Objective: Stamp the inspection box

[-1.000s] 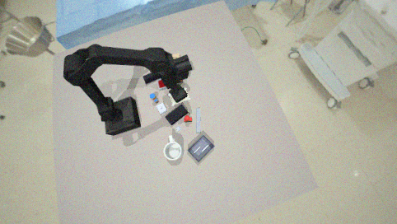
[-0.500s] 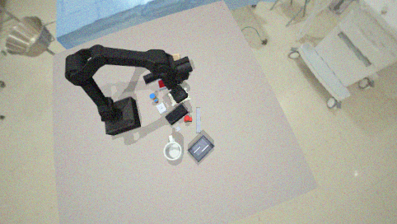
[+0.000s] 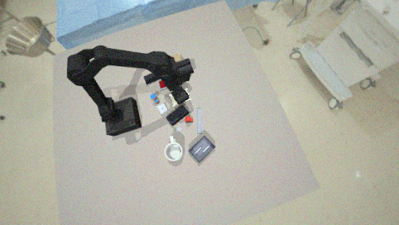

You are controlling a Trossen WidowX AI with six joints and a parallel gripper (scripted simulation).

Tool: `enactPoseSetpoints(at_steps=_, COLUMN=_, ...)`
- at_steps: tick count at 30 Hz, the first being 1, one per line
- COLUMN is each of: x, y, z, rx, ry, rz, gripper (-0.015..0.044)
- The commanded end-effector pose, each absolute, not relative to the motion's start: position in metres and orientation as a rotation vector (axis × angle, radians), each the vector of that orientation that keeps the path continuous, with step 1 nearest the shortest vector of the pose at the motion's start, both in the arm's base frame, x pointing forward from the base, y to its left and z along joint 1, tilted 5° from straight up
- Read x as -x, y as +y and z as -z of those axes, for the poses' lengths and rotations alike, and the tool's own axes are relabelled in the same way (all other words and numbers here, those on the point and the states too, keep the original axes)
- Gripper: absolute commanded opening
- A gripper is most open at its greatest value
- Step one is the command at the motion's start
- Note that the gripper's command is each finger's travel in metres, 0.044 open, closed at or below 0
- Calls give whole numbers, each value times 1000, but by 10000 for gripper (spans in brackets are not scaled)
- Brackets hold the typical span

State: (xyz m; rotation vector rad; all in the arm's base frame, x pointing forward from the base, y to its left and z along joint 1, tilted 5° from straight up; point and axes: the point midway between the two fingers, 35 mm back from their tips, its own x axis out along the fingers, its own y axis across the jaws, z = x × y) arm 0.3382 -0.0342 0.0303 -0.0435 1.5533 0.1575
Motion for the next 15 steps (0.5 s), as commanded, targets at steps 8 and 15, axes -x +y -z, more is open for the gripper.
enactPoseSetpoints(at_steps=8, x=-337, y=-33, z=-22, rx=43, ry=1555, rz=-161, gripper=0)
enactPoseSetpoints(at_steps=15, x=-337, y=-33, z=-17, rx=42, ry=1555, rz=-162, gripper=0)
